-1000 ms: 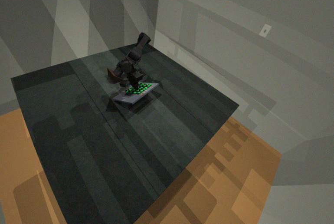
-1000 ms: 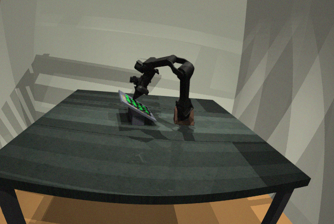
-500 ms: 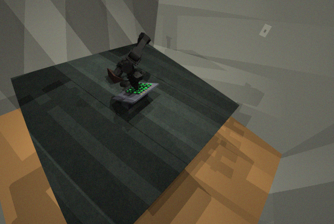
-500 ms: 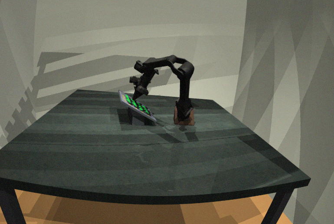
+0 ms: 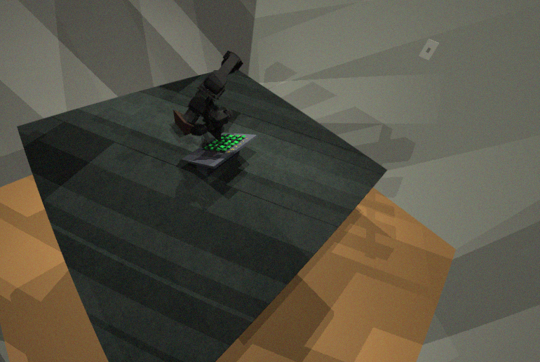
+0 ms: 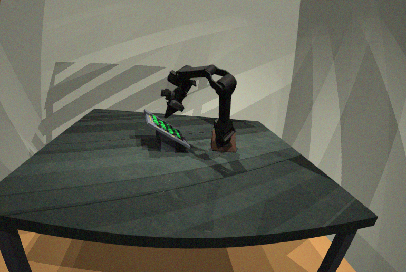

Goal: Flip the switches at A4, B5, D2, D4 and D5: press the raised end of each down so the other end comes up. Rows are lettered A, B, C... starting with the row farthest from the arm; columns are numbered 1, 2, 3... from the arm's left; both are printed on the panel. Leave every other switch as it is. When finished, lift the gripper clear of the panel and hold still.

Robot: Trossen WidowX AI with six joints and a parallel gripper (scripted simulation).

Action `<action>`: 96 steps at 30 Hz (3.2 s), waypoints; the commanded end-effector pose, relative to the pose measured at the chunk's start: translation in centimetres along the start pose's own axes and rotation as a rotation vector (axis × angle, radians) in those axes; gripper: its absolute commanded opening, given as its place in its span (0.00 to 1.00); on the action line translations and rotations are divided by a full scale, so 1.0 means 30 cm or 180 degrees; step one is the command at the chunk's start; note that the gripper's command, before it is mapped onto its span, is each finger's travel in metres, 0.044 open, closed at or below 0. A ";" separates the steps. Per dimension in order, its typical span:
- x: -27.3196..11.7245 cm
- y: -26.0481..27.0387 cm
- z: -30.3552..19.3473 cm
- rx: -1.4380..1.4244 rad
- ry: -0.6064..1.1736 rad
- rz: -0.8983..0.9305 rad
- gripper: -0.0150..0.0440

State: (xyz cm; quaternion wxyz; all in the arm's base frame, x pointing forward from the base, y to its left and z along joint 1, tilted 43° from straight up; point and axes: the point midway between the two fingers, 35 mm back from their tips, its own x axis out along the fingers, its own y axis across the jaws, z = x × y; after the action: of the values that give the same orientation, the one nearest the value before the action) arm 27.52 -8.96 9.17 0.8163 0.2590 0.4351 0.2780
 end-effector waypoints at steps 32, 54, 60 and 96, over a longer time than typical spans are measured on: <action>-0.003 0.227 -0.328 -0.0008 -0.0160 -0.0023 0.25; 0.077 0.227 -0.325 -0.0010 -0.0163 -0.0021 0.25; 0.077 0.227 -0.325 -0.0010 -0.0163 -0.0021 0.25; 0.084 0.227 -0.325 -0.0010 -0.0163 -0.0021 0.25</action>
State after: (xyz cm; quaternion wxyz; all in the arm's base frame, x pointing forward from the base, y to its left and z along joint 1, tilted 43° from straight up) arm 18.83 -0.73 7.55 0.8293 0.2597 0.4149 0.2695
